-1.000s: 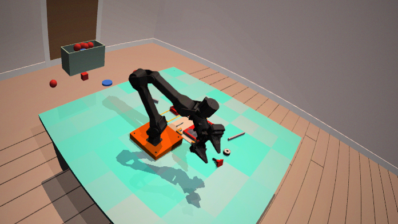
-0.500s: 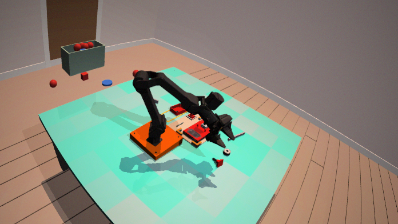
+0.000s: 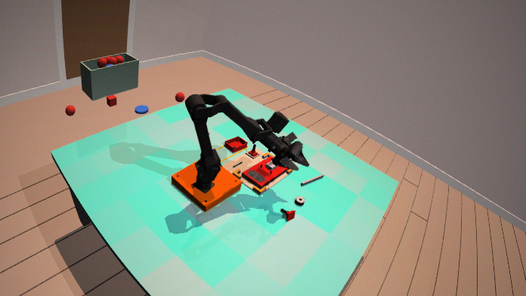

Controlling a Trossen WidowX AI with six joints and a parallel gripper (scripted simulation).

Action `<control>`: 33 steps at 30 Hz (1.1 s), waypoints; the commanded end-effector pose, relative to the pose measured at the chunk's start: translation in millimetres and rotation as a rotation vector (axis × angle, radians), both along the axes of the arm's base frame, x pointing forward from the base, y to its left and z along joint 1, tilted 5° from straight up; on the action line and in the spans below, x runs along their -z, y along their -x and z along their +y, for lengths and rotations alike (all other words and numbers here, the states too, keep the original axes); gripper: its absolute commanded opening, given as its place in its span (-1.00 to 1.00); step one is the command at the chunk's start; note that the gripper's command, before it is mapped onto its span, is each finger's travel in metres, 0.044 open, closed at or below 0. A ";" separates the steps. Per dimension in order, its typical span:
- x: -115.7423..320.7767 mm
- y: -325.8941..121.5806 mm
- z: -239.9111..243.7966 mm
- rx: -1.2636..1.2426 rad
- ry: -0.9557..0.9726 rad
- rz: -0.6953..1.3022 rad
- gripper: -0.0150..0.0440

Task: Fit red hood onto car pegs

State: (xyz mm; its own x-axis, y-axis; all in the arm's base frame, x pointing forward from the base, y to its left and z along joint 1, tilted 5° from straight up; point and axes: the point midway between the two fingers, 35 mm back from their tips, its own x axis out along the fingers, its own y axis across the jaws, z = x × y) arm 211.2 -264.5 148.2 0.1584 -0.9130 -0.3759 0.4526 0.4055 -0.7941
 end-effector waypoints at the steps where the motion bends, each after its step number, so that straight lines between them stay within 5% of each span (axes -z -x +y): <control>1: 14.0 -31.1 25.1 -0.078 -0.048 -0.080 1.00; 17: 55.3 -116.7 153.2 -0.350 -0.293 -0.337 1.00; 33: 90.4 -136.3 299.3 -0.546 -0.607 -0.490 1.00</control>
State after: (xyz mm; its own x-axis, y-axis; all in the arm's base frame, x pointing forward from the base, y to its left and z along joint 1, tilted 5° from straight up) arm 350.3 7.1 68.6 0.7533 -0.3982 -0.5234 0.3405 0.9170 -0.2076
